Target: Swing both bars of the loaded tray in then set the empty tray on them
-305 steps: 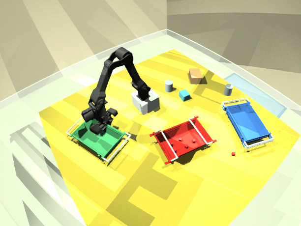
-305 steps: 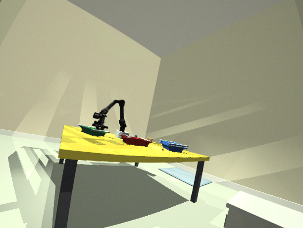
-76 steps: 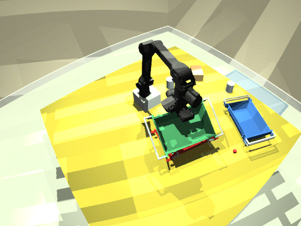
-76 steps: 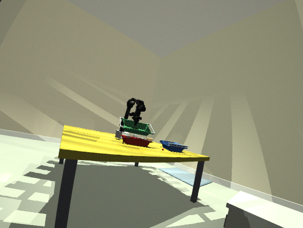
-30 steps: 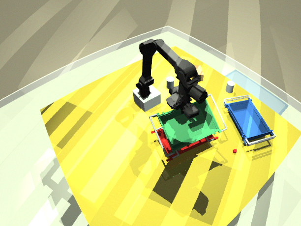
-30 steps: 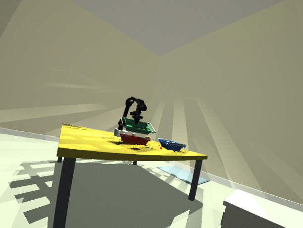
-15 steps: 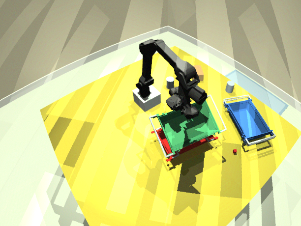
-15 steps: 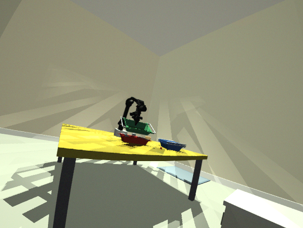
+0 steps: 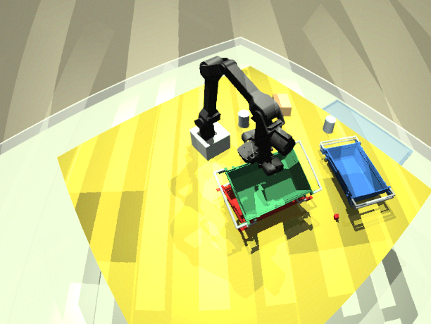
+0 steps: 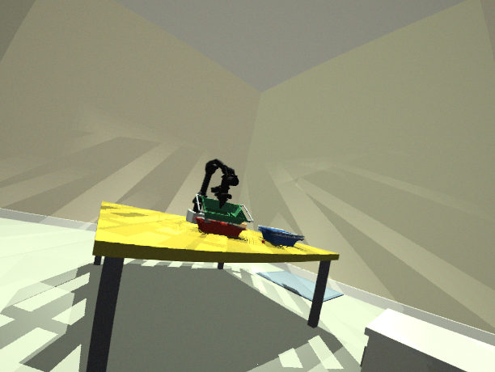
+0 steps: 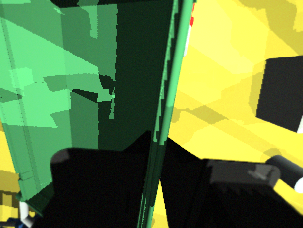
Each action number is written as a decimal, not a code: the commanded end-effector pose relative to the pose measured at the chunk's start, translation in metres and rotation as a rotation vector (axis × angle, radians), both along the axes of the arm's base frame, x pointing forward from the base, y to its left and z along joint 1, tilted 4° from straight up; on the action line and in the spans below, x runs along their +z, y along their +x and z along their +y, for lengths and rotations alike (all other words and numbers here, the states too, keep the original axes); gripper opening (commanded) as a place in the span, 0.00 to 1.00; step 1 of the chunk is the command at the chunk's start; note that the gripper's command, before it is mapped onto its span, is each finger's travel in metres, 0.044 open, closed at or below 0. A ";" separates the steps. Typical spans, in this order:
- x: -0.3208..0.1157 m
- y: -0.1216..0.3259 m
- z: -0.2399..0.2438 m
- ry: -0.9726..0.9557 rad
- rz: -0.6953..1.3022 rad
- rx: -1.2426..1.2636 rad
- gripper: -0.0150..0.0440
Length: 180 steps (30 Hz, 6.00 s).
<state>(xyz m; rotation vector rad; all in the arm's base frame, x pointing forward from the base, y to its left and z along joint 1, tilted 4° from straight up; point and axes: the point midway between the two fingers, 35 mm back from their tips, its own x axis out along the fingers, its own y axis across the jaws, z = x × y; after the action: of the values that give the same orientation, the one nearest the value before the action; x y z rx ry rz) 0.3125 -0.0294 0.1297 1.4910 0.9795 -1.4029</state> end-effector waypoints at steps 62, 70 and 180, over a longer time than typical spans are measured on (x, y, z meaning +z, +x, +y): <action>-0.049 -0.017 0.008 -0.007 -0.030 -0.006 0.25; -0.052 -0.017 0.008 -0.007 -0.030 -0.006 0.25; -0.076 -0.020 0.009 -0.007 -0.030 -0.006 0.65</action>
<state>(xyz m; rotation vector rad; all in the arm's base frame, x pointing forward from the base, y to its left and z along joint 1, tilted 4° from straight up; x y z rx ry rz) 0.2932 -0.0206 0.0536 1.5026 0.9493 -1.3809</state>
